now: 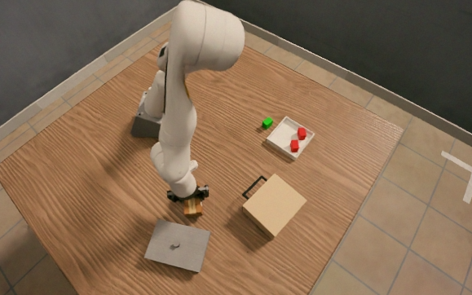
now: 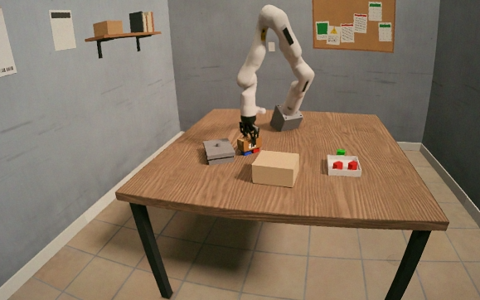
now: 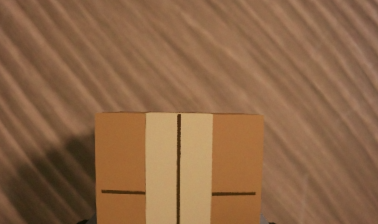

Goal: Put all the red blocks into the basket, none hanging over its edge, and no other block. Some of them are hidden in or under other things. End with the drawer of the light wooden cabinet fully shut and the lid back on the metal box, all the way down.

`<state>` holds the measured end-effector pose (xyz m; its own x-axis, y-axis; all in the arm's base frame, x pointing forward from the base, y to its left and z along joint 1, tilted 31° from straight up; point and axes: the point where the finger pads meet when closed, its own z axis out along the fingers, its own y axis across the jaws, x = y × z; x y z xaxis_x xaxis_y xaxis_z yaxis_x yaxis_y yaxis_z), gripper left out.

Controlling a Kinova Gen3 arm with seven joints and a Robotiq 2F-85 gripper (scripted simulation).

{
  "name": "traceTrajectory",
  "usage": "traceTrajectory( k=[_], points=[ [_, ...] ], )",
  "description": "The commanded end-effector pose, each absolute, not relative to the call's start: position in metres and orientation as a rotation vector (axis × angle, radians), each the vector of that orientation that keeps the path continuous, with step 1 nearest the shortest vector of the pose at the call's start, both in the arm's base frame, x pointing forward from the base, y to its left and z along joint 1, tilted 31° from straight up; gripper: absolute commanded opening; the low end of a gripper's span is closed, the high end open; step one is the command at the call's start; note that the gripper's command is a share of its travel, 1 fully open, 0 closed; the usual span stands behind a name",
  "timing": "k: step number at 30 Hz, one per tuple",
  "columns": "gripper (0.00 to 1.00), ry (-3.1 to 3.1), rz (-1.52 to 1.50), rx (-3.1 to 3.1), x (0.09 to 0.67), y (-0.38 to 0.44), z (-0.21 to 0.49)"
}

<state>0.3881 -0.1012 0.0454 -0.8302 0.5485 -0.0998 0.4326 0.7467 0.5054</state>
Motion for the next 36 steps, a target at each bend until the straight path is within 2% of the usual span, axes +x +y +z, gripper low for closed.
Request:
traceTrajectory(
  k=[1,23,36],
  points=[
    [0.67,2.701,0.693,0.768,0.385,-0.105,0.061],
    [0.67,2.697,0.69,0.761,0.354,-0.14,0.141],
    [0.67,2.693,0.691,0.757,0.348,-0.148,0.159]
  ],
)
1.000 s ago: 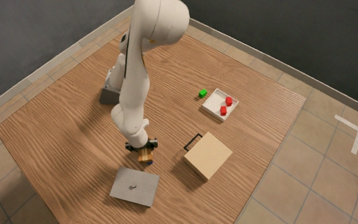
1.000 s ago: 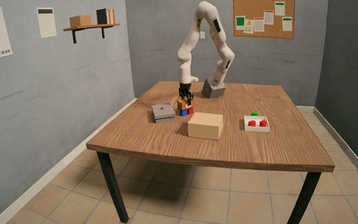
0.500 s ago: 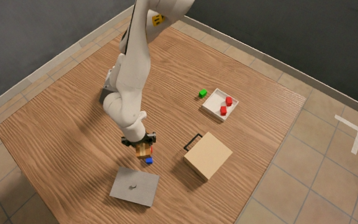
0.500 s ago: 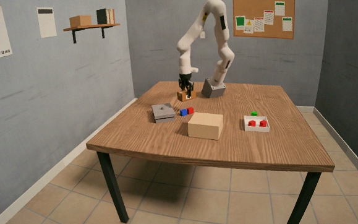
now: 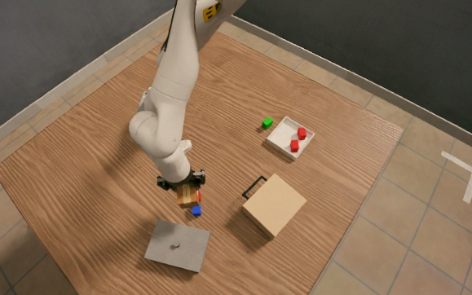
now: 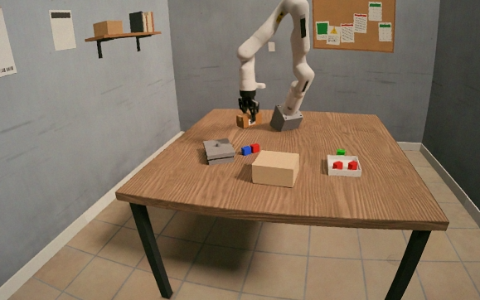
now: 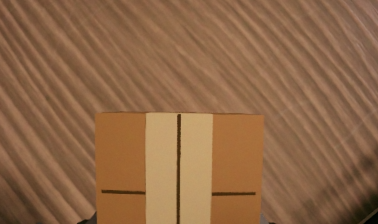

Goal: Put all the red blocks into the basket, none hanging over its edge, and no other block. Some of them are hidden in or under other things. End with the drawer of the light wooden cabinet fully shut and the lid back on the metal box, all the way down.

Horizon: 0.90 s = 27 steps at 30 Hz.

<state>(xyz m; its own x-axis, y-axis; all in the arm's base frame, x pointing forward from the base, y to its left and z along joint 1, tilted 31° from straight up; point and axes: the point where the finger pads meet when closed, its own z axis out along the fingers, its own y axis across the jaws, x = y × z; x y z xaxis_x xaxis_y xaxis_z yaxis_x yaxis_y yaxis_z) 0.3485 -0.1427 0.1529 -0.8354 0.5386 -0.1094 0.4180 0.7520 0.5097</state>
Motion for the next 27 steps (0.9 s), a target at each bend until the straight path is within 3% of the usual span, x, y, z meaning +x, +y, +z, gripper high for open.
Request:
traceTrajectory(
  k=[1,16,23,27],
  points=[
    [0.67,2.693,0.691,0.757,0.348,-0.148,0.16],
    [0.67,2.697,0.69,0.743,0.351,-0.148,0.16],
    [0.67,2.729,0.661,0.59,0.39,-0.15,0.175],
    [0.67,2.742,0.621,0.376,0.444,-0.142,0.2]
  ],
)
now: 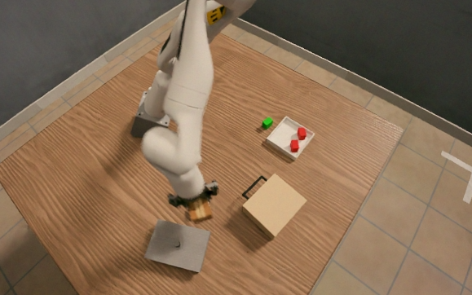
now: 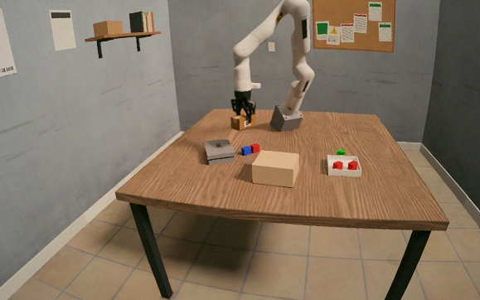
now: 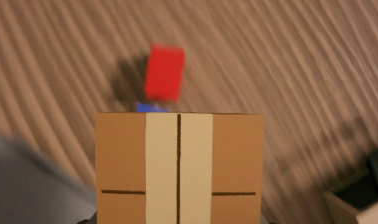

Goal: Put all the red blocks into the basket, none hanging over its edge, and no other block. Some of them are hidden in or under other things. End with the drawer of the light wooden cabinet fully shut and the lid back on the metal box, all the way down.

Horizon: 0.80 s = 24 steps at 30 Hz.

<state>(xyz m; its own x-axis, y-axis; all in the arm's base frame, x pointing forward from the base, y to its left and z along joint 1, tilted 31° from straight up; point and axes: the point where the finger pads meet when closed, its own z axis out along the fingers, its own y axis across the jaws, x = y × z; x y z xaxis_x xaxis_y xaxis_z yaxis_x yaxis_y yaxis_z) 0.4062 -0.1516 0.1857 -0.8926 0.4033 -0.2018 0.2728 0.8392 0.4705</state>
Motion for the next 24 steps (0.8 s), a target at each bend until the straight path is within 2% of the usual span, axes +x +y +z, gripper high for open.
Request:
traceTrajectory(
  k=[1,7,24],
  points=[
    [0.67,2.742,0.611,0.326,0.457,-0.139,0.207],
    [0.67,2.725,0.583,0.152,0.501,-0.123,0.233],
    [0.67,2.725,0.583,0.148,0.502,-0.122,0.233]
  ],
)
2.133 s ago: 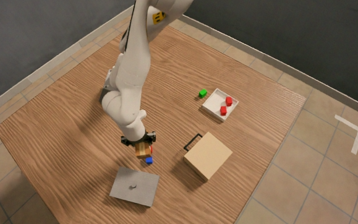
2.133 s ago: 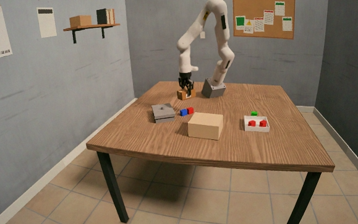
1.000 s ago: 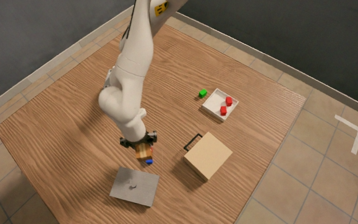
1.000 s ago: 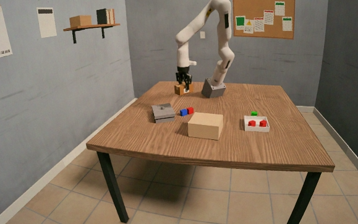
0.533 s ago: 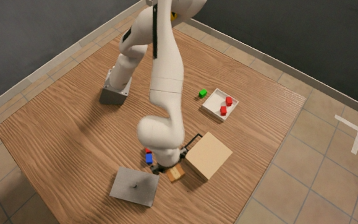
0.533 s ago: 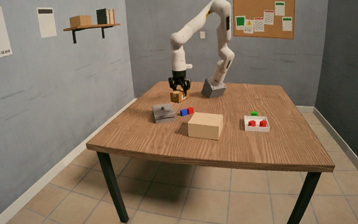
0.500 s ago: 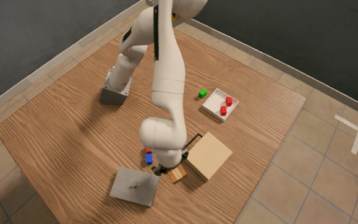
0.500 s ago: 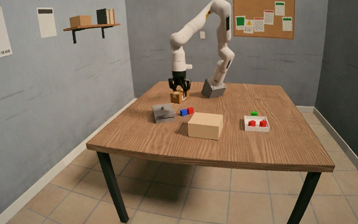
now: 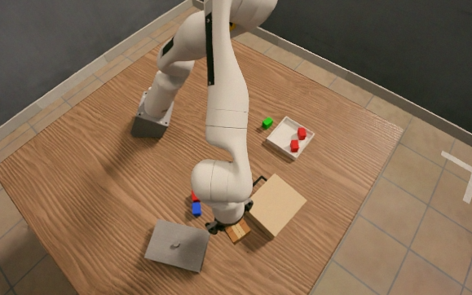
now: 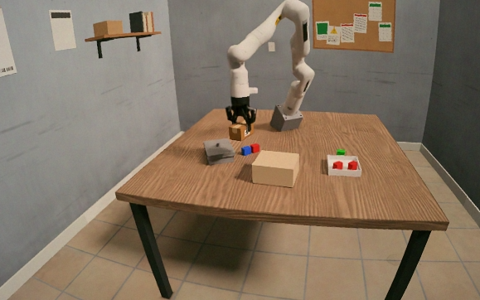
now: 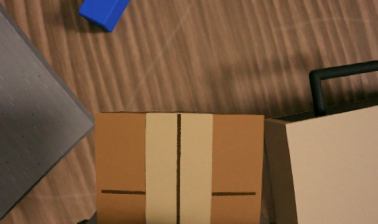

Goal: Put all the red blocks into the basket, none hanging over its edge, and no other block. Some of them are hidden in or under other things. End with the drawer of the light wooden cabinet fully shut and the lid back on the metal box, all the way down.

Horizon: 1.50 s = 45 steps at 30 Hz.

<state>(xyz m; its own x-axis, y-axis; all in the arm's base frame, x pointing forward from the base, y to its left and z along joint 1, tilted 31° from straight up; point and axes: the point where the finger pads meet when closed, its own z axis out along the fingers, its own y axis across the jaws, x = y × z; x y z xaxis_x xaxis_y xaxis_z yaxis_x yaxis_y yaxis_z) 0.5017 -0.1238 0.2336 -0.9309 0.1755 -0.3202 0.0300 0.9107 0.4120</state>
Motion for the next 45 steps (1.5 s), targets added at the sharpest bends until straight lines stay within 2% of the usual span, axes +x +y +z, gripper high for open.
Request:
traceTrajectory(
  k=[1,45],
  points=[
    [0.67,2.725,0.583,0.148,0.502,-0.122,0.233],
    [0.67,2.727,0.582,0.152,0.511,-0.112,0.207]
  ],
)
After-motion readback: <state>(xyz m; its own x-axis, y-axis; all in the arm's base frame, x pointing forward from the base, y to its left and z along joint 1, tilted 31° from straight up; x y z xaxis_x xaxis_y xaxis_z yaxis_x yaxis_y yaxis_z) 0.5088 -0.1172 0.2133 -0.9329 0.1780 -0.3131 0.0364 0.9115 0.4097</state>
